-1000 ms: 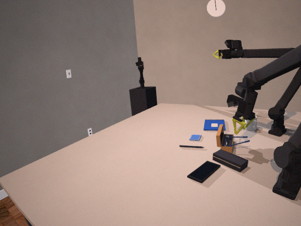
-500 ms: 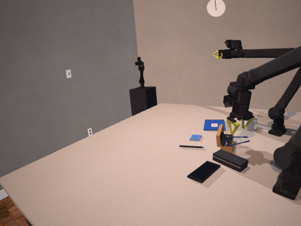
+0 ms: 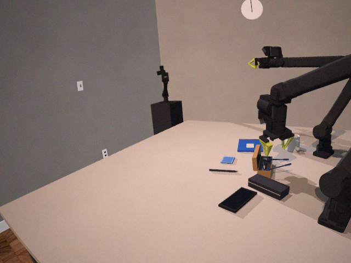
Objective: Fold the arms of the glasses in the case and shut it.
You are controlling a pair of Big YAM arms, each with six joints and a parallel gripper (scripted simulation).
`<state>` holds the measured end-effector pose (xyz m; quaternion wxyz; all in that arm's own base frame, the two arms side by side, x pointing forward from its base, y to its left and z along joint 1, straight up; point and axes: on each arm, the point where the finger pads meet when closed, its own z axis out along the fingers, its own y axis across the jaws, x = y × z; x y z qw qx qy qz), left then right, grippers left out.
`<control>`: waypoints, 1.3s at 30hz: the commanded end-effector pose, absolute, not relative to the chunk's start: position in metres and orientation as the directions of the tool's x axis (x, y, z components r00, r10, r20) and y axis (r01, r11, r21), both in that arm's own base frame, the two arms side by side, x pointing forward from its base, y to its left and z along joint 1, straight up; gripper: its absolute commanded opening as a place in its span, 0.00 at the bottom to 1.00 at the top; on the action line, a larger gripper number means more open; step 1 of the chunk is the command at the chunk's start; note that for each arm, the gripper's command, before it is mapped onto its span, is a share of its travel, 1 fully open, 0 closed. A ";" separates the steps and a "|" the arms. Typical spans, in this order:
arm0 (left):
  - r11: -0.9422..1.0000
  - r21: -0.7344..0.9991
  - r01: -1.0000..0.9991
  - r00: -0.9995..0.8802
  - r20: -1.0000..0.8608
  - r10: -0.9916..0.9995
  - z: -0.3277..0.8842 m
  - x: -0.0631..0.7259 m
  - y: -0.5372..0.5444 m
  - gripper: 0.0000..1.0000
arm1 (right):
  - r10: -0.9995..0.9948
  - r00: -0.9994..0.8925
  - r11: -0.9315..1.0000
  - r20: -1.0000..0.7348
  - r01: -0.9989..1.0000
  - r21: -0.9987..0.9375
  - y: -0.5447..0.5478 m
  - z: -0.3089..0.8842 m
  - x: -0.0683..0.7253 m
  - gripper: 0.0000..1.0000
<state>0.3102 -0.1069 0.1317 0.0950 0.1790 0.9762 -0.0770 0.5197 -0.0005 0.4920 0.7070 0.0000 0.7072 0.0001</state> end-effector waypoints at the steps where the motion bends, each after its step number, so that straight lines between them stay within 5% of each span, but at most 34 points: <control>1: 0.880 -0.103 0.464 -0.859 -0.296 0.418 0.162 0.328 -0.102 0.96 | 0.003 0.020 1.000 -1.000 -0.008 0.003 0.005 0.503 0.516 1.00; 39: 0.557 -0.068 0.827 -0.499 -0.547 0.673 0.187 0.338 -0.058 0.96 | 0.003 0.020 1.000 -1.000 -0.008 0.003 0.005 0.503 0.516 1.00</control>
